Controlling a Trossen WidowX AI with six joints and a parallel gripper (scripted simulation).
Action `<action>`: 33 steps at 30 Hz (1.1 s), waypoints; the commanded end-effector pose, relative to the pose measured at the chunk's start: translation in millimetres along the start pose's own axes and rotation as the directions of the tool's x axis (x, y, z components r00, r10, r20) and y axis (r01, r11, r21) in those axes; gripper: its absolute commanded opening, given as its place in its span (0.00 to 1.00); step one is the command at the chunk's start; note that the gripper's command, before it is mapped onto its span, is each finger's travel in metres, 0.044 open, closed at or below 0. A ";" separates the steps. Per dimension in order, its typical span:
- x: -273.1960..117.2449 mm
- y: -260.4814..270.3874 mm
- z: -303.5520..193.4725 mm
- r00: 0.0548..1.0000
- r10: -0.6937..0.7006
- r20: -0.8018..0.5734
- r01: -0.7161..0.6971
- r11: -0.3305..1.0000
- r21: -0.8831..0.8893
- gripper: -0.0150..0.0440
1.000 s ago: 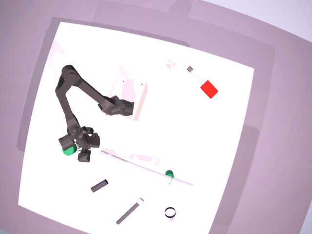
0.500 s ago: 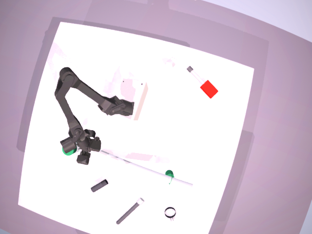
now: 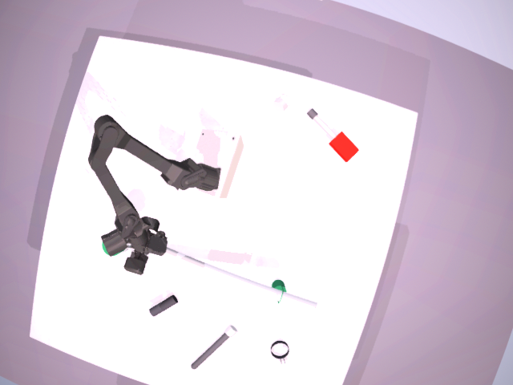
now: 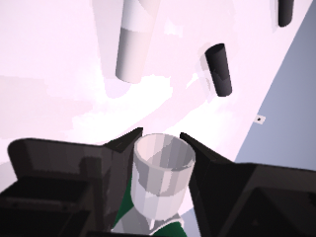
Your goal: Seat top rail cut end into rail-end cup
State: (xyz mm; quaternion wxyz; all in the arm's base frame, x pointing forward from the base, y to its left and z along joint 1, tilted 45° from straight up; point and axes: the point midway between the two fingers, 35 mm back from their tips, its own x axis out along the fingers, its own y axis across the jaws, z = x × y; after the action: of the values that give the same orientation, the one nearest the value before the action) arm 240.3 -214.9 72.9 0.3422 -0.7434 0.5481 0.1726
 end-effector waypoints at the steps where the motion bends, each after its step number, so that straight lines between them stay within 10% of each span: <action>1: 3.1 -4.6 0.2 1.000 0.001 -0.029 0.000 0.999 0.052 0.25; 33: 2.3 -4.2 -0.1 1.000 -0.001 -0.025 0.002 0.999 0.047 0.25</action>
State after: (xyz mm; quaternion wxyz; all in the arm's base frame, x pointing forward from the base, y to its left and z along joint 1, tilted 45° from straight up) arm 244.9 -215.9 72.9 0.3528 -0.7378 0.5555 0.1505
